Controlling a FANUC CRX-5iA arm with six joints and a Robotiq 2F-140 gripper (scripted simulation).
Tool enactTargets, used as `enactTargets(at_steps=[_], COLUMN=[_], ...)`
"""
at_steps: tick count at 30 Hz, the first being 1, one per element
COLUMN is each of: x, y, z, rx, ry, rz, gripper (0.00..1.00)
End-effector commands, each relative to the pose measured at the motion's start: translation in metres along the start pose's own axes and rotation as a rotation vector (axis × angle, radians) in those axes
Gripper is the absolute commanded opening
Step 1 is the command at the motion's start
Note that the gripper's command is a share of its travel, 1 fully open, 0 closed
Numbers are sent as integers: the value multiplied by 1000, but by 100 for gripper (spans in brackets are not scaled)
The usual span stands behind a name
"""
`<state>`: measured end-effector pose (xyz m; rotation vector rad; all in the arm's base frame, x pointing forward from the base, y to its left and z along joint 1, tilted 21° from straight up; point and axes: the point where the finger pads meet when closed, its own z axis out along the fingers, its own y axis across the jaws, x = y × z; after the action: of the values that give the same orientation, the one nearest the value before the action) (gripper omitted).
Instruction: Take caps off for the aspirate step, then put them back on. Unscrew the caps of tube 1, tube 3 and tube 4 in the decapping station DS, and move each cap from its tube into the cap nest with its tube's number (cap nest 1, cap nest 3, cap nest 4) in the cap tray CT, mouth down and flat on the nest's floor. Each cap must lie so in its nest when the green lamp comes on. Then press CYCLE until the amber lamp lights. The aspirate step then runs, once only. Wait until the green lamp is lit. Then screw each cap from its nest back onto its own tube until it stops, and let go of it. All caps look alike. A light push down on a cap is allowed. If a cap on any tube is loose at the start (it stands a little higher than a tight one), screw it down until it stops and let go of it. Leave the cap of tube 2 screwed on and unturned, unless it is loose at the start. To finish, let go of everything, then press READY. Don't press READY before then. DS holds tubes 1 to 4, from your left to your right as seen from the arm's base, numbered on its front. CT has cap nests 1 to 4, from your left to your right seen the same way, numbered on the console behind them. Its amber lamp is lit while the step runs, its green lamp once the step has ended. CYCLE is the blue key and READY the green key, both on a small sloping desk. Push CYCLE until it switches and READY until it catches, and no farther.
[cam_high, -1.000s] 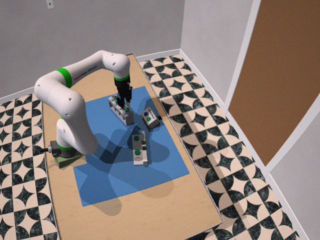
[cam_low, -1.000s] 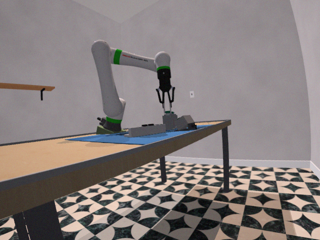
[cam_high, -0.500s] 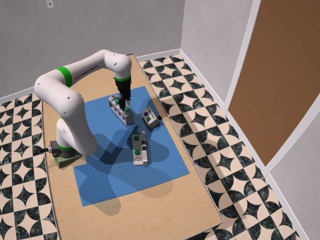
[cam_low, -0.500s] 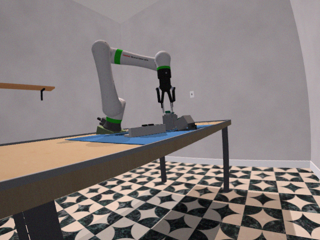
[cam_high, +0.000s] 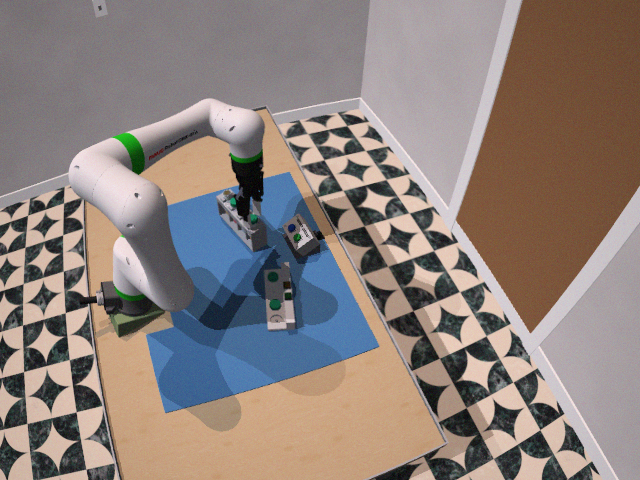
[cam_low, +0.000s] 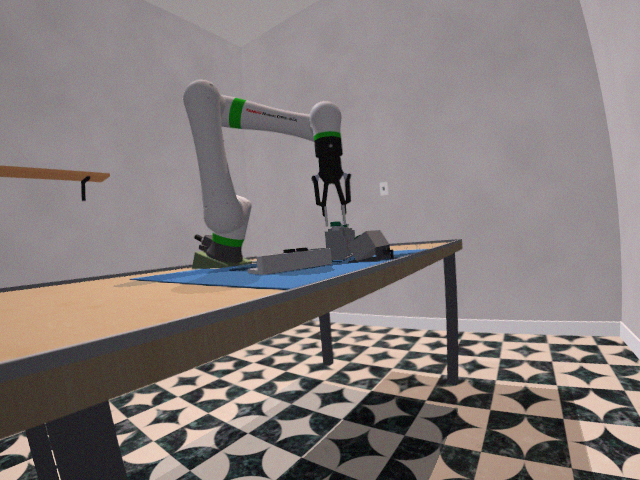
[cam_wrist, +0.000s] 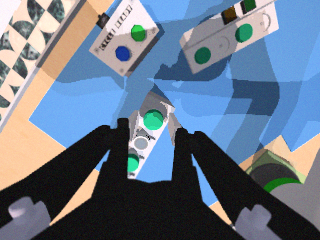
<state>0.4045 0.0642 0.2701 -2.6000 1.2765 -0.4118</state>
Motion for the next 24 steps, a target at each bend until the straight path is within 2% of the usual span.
enactTargets(at_steps=[1, 2, 4, 5, 11, 21, 22, 24], x=[0, 0, 0, 0, 0, 0, 0, 0], y=[0, 0, 0, 0, 0, 0, 0, 0], z=[0, 0, 0, 0, 0, 0, 0, 0], rx=[0, 0, 1, 1, 2, 2, 2, 2], ry=[8, 8, 8, 8, 8, 8, 8, 8], rz=[208, 208, 374, 374, 660, 660, 660, 660], gripper=[35, 35, 35, 35, 35, 35, 0, 0])
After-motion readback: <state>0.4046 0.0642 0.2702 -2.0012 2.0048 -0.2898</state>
